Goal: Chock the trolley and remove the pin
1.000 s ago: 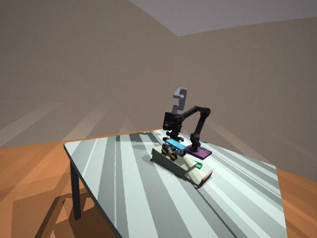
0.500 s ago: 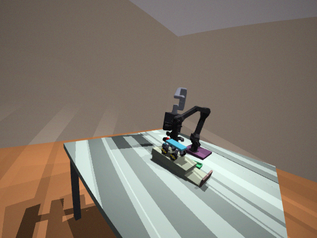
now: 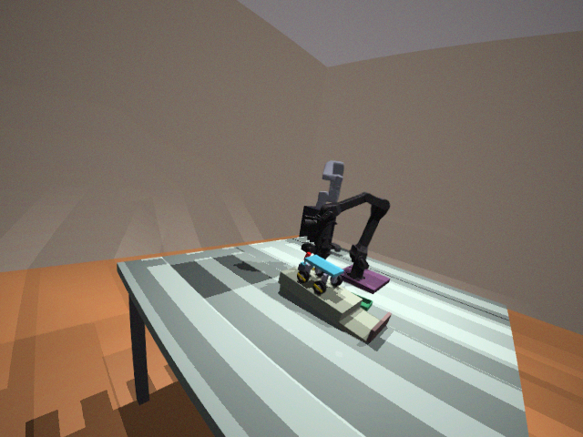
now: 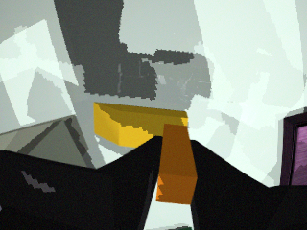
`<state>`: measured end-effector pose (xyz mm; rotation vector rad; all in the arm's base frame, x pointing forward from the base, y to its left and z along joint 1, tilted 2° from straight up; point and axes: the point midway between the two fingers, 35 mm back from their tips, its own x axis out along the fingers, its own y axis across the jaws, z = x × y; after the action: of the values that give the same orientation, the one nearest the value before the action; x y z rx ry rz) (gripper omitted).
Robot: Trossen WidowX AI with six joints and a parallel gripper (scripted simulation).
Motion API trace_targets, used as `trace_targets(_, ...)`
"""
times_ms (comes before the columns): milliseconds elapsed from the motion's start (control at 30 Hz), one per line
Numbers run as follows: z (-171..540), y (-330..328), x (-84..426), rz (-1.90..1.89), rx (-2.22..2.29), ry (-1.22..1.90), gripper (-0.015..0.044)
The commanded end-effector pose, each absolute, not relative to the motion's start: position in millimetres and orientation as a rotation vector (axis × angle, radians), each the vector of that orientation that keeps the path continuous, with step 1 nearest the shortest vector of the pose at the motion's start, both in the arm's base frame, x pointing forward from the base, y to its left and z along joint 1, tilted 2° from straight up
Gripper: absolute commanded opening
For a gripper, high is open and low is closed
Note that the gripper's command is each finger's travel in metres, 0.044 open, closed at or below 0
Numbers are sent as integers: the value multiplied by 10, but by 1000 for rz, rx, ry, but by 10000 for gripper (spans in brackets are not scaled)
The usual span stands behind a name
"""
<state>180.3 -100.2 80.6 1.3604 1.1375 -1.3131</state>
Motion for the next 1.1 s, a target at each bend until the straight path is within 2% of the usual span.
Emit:
trace_targets(0, 955, -1008, 1801, -1312, 1361, 1123, 0)
trace_targets(1067, 1861, -1046, 1797, -1312, 1361, 1123, 0)
